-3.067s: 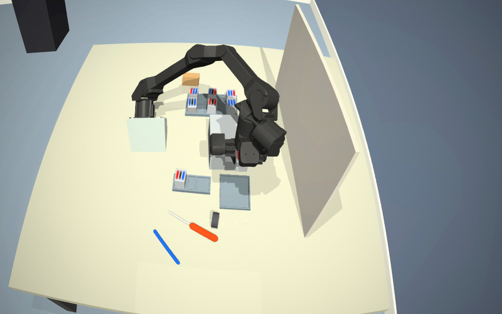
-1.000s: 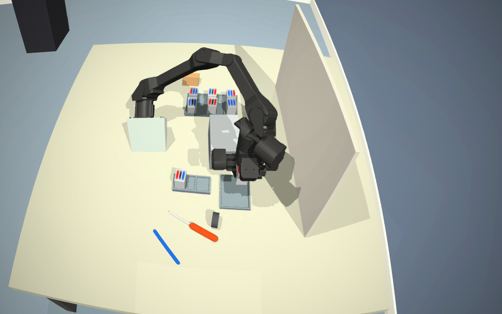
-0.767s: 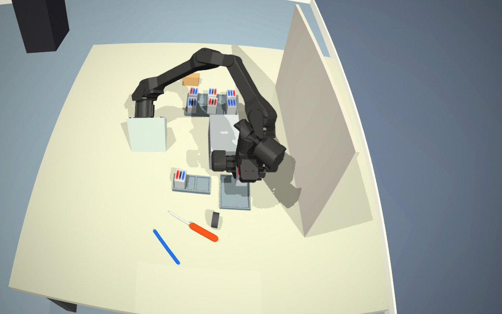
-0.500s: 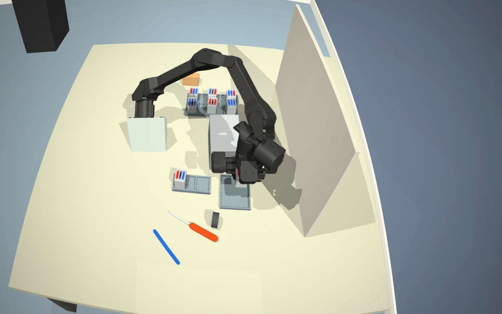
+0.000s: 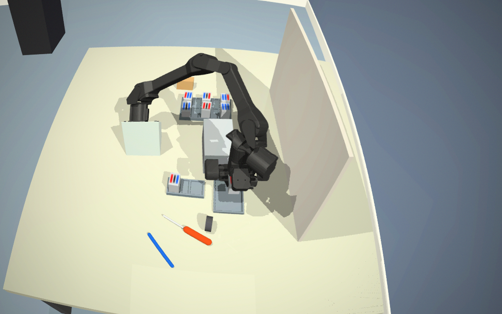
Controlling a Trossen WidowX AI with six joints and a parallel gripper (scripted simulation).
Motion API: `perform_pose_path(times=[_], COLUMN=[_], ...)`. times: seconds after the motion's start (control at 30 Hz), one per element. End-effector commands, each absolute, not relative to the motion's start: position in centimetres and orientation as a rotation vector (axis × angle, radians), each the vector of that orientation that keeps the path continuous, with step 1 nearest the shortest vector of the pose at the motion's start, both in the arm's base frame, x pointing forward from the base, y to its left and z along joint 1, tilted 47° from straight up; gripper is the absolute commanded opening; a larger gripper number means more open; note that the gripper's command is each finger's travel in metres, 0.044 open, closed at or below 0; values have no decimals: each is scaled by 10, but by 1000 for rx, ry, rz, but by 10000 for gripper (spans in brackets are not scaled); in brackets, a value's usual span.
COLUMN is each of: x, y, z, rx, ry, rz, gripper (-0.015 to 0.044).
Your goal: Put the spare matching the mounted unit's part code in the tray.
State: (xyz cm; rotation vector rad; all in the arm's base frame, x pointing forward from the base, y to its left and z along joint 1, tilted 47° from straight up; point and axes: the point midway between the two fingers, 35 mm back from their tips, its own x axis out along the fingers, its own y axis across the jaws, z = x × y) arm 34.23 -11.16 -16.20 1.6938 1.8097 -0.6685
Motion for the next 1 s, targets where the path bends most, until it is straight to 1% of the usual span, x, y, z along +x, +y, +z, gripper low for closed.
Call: perform_pose_path(times=[0.0, 0.97], x=[340, 336], y=[-107, -85], z=[-166, -183], rx=[1702, 1704], ry=[1815, 1818], rz=[-672, -669], gripper=[0, 0])
